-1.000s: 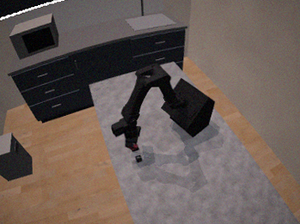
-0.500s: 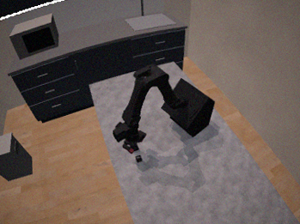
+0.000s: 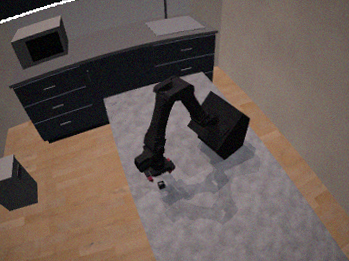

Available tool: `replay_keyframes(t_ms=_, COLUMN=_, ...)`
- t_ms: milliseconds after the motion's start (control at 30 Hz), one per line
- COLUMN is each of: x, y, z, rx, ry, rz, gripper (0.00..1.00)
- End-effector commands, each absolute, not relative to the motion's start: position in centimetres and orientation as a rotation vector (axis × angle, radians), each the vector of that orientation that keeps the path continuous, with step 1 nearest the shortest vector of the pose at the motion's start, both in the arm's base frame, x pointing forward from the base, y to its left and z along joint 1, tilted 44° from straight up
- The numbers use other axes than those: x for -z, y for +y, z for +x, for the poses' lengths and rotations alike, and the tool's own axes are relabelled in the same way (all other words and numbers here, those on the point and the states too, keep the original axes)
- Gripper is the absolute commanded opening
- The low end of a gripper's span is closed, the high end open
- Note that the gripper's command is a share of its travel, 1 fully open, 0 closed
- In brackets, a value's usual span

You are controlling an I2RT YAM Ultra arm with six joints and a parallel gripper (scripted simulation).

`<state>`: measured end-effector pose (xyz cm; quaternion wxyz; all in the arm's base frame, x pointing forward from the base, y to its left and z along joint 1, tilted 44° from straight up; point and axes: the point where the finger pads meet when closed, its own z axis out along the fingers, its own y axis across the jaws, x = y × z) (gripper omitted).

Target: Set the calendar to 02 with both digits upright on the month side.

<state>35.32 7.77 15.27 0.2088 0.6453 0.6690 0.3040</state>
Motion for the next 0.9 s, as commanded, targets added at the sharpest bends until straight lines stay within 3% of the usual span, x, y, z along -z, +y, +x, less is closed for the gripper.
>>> replay_keyframes(t_ms=0, x=-15.83, y=7.55, z=35.58, rx=-0.884, ry=1.738, rz=1.915, gripper=1.0)
replay_keyframes(t_ms=200, x=-15.86, y=7.84, z=35.59, rx=-0.901, ry=1.7, rz=1.96, gripper=1.0)
replay_keyframes(t_ms=233, x=-15.86, y=7.84, z=35.59, rx=-0.901, ry=1.7, rz=1.96, gripper=0.47)
replay_keyframes(t_ms=867, x=-15.86, y=7.84, z=35.59, rx=-0.901, ry=1.7, rz=1.96, gripper=0.47)
